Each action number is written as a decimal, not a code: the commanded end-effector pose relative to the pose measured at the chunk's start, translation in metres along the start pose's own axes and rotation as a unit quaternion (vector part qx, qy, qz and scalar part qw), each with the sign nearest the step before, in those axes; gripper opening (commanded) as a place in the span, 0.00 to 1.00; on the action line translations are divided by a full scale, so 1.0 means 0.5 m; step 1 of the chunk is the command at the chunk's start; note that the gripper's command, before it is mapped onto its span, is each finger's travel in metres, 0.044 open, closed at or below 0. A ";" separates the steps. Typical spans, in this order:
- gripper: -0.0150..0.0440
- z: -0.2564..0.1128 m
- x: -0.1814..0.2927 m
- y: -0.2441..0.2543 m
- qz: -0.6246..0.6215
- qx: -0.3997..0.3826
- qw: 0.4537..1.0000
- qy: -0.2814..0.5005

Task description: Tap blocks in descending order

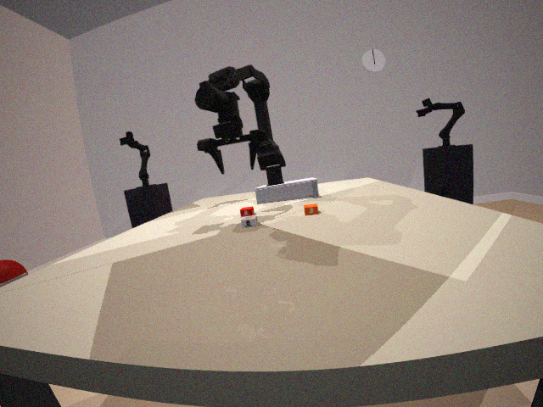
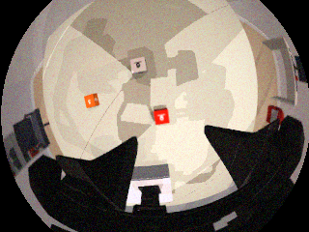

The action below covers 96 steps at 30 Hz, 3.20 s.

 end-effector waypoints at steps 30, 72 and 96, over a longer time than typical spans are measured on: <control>0.29 0.183 0.009 -0.006 -0.001 0.002 1.000 -0.001; 0.29 -0.014 -0.068 0.037 -0.001 0.001 1.000 -0.003; 0.29 0.155 -0.198 0.144 -0.001 -0.001 1.000 -0.005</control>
Point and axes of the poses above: the point midway between the two fingers, 35 mm back from their tips, its own z axis out along the fingers, its own y axis across the jaws, x = y × z, the point moved 2 cm from there along -z, back along the fingers, and after that the axes turned 15 degrees about z, right-handed, at the moved point
